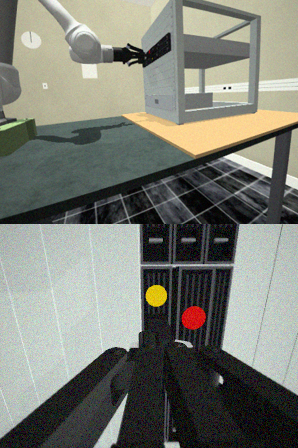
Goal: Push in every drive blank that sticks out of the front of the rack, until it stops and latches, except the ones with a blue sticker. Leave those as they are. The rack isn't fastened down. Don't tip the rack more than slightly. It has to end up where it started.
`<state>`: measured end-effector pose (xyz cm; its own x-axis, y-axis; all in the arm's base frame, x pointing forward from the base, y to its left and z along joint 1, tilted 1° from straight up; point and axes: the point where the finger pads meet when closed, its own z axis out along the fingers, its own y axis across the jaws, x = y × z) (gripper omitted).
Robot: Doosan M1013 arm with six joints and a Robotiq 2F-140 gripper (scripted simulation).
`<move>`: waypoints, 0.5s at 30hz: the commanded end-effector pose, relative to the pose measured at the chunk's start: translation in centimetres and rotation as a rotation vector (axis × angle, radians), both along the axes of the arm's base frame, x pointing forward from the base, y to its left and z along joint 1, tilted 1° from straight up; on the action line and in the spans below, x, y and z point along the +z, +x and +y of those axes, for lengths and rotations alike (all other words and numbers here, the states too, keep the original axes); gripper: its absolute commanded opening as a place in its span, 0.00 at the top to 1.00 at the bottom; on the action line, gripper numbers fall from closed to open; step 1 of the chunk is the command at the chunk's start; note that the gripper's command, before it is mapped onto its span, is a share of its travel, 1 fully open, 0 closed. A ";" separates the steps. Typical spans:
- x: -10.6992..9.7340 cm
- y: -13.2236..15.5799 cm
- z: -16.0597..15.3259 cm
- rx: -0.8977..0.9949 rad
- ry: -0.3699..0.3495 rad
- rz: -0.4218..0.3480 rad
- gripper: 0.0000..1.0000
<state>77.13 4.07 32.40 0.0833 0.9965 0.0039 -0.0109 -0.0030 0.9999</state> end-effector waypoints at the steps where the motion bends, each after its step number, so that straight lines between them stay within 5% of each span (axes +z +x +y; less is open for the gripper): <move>1: 0.0 0.2 0.1 0.005 -0.001 0.001 0.90; 15: 0.1 0.5 0.1 0.005 -0.001 0.001 0.90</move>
<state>77.40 4.06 32.41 0.0833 0.9965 0.0039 -0.0109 -0.0030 0.9999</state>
